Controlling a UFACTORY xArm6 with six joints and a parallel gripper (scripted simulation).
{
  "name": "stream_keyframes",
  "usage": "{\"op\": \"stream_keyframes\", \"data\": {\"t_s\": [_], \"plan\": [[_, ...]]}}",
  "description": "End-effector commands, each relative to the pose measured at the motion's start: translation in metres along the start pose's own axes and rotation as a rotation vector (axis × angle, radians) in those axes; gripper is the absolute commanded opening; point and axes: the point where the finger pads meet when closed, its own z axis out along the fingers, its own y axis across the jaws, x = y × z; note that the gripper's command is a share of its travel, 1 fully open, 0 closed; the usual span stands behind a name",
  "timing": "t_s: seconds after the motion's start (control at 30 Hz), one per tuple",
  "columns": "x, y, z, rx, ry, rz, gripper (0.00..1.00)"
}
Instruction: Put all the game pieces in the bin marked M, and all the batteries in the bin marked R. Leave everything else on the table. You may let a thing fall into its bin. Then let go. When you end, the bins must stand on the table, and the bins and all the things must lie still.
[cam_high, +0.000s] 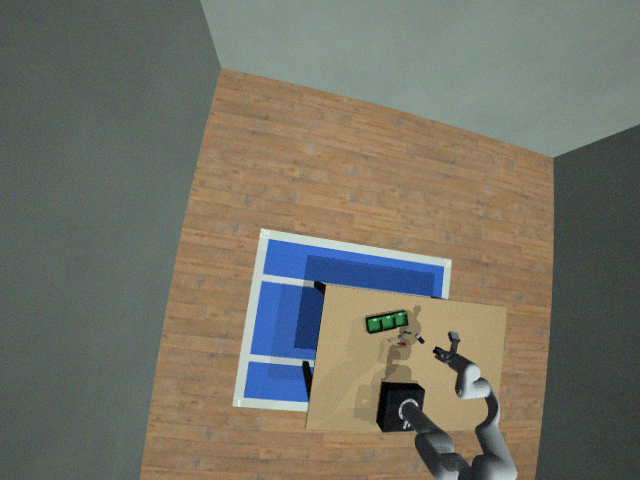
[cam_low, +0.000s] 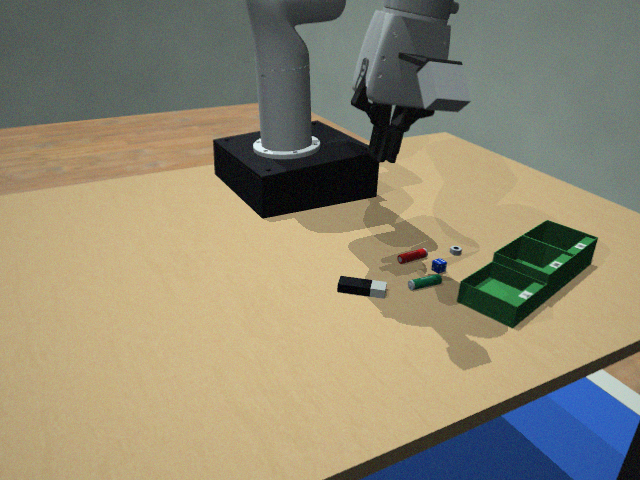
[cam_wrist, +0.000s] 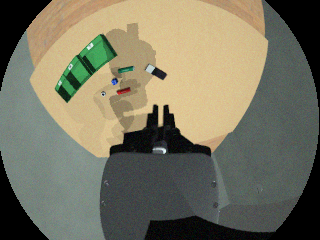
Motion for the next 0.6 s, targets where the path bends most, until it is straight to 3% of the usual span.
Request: {"op": "stream_keyframes", "data": {"t_s": [0.0, 0.1, 0.17, 0.57], "plan": [[-0.001, -0.018, -0.008, 0.063, 0.008, -0.048, 0.07], [-0.002, -0.031, -0.013, 0.089, 0.011, -0.068, 0.07], [-0.004, -0.046, -0.019, 0.154, 0.021, -0.119, 0.07], [0.0, -0.056, -0.016, 0.154, 0.025, -0.169, 0.07]]}}
